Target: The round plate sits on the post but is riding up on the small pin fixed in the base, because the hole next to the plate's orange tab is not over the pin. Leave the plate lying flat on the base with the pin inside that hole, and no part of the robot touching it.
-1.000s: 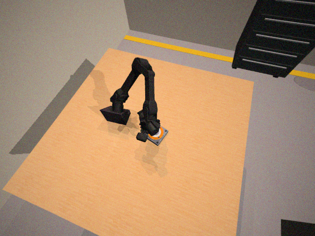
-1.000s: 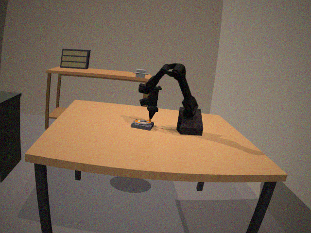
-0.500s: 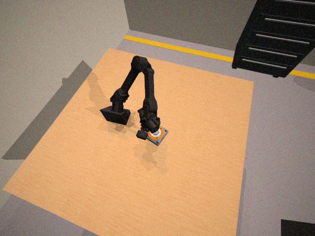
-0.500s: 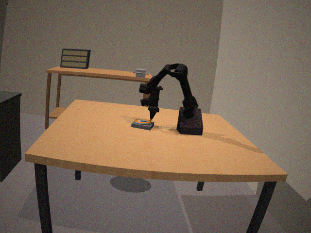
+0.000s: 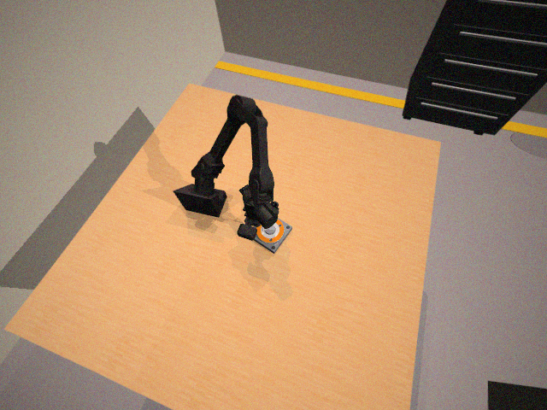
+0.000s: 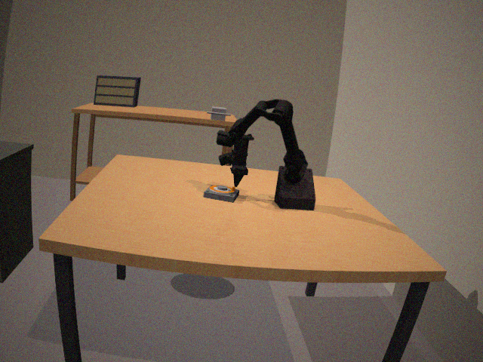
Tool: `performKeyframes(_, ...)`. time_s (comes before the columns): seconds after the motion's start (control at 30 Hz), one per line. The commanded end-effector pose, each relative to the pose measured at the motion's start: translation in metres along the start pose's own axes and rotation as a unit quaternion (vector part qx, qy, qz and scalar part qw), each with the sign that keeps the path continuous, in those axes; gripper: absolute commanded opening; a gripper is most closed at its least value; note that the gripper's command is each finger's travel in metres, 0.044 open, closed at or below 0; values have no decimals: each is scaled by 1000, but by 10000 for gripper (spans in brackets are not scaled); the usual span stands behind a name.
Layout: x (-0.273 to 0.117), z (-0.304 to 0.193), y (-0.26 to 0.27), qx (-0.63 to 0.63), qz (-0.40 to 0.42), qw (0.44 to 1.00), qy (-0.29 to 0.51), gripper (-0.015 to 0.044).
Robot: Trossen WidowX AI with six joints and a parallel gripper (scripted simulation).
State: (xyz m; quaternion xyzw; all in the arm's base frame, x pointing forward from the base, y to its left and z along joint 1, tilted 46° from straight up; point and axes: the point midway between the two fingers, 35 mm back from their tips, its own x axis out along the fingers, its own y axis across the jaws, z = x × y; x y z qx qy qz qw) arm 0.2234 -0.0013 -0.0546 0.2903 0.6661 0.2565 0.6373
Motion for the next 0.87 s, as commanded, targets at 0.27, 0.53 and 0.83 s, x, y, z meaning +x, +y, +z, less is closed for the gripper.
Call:
performKeyframes(0.27, -46, -4, 1, 1, 0, 1000, 0, 0)
performKeyframes(0.53, -38, -4, 1, 5, 2, 1000, 0, 0)
performKeyframes(0.83, -38, -4, 1, 5, 2, 1000, 0, 0)
